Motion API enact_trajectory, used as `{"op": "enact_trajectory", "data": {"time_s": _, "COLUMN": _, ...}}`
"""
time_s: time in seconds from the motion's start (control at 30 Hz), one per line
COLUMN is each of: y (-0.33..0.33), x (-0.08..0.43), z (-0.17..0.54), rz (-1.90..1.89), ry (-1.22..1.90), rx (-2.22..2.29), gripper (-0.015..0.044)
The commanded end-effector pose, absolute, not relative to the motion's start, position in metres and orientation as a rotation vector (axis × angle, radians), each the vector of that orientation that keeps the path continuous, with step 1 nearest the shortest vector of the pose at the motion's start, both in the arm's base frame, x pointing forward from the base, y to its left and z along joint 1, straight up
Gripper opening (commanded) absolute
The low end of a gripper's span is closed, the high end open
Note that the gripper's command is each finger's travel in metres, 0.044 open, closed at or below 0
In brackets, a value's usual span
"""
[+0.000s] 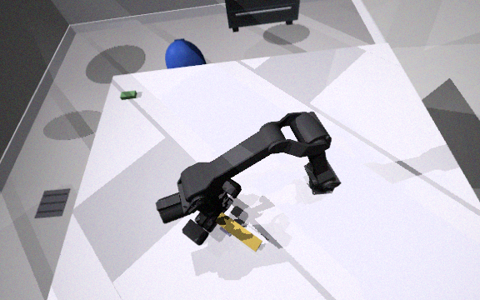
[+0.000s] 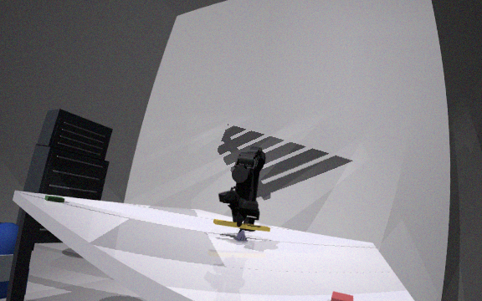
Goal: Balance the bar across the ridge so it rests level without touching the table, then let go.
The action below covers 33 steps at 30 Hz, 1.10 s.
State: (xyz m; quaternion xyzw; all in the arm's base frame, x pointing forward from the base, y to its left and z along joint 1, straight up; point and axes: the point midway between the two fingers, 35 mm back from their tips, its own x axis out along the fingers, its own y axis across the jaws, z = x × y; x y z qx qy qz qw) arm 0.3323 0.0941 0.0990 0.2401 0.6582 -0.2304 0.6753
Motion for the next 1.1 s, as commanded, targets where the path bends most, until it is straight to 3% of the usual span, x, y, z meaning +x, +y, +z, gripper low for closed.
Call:
{"op": "enact_trajectory", "data": {"time_s": 0.0, "y": 0.0946, "x": 0.3324, "z": 0.0988, "rz": -0.520, "ry": 1.479, "rx": 0.548, "gripper": 0.0000}}
{"op": "enact_trajectory", "data": {"time_s": 1.07, "y": 0.0947, "x": 0.3324, "z": 0.0961, "rz": -0.520, "ry": 1.479, "rx": 0.548, "gripper": 0.0000}}
